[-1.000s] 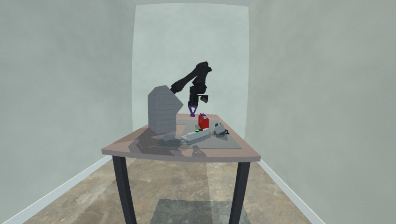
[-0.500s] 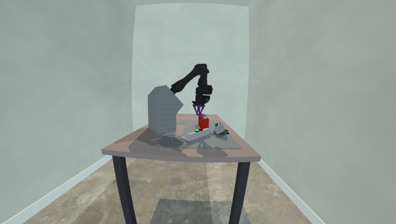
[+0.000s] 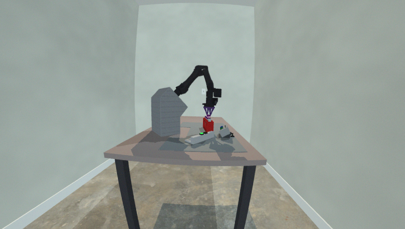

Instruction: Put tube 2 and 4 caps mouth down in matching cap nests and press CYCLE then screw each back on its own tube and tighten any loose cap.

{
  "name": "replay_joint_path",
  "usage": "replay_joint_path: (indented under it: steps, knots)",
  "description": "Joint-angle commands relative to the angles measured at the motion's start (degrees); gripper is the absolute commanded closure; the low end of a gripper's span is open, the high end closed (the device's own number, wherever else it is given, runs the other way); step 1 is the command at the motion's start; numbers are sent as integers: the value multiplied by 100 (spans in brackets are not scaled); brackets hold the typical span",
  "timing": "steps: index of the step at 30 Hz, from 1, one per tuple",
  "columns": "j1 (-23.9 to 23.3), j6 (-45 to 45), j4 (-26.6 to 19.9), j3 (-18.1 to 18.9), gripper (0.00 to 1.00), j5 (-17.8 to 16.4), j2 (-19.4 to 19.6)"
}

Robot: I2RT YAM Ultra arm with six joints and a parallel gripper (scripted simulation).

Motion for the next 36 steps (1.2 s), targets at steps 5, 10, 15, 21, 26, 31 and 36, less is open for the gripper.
replay_joint_path:
  steps: [5, 10, 15, 21, 26, 31, 36]
  knots:
    - [127, 597, -100, 131, 100, 198, -174]
    - [127, 596, -99, 131, 100, 197, -173]
    - [312, 796, 325, 69, 100, 284, 75]
    - [429, 920, 596, 41, 100, 340, 251]
    - [430, 921, 599, 40, 100, 340, 252]
    - [430, 921, 599, 40, 100, 340, 252]
    - [434, 926, 592, 54, 100, 342, 256]
